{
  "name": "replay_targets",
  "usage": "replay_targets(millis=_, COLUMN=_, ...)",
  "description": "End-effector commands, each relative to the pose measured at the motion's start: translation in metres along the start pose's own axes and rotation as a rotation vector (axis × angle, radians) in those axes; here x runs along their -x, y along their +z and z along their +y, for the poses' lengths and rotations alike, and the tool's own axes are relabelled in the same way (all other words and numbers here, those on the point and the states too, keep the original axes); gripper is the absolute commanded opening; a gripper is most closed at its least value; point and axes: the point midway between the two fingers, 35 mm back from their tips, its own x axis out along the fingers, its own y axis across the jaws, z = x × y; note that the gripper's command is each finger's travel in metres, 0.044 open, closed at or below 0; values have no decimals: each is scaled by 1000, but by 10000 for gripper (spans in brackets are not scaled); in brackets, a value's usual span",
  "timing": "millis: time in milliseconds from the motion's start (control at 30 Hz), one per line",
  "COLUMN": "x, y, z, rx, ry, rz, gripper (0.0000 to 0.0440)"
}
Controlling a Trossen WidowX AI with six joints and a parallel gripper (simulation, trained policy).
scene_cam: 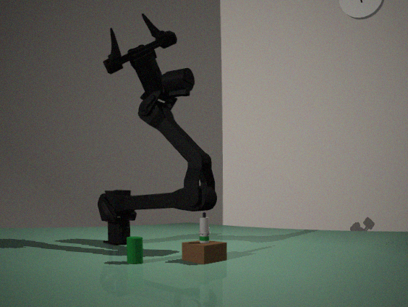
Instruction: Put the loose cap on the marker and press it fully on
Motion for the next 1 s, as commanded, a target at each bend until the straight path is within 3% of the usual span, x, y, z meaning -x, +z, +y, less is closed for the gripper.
replay_targets(millis=0, x=0, y=1, z=-1, rx=-6, ry=-7, rz=0, gripper=376)
replay_targets(millis=167, x=0, y=7, z=-5, rx=-38, ry=-38, rz=7, gripper=253)
replay_targets(millis=233, x=0, y=9, z=-7, rx=-48, ry=-52, rz=11, gripper=225)
replay_targets(millis=967, x=2, y=19, z=-33, rx=-164, ry=-218, rz=115, gripper=292)
